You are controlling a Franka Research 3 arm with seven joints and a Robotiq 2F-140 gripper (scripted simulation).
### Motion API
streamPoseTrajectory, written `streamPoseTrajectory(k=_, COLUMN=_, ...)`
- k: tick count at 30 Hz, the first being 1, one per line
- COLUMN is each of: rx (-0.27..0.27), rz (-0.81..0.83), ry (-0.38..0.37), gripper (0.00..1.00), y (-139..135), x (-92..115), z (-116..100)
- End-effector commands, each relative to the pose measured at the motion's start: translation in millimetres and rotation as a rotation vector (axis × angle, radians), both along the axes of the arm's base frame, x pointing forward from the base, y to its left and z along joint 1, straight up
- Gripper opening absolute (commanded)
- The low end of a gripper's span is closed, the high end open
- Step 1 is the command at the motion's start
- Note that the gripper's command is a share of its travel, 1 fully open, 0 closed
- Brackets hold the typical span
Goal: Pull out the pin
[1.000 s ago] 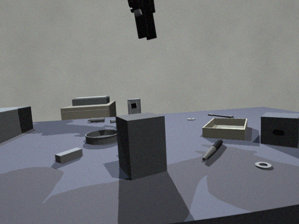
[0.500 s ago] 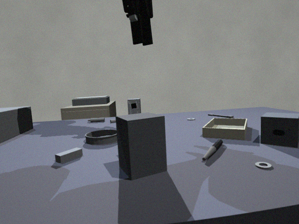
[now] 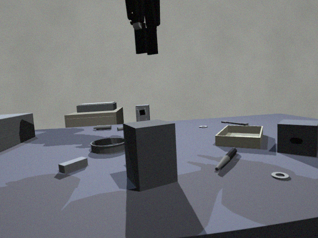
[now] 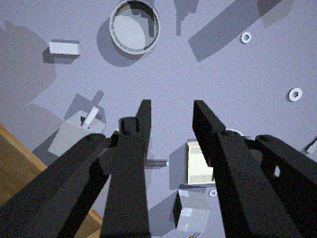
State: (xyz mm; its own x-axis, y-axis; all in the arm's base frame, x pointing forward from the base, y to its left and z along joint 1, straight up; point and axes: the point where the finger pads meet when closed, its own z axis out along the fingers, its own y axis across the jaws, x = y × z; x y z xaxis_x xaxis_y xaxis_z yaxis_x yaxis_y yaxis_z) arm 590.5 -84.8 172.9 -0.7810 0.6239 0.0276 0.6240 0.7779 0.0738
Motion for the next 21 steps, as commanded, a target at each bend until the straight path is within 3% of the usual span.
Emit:
streamPoseTrajectory(k=1, rx=0.007, rz=-0.006, ry=0.02, gripper=0.33, y=1.5, x=-4.7, z=-5.2)
streamPoseTrajectory(k=21, rx=0.011, rz=0.007, ry=0.073, gripper=0.33, y=8.7, x=-14.5, z=-22.0)
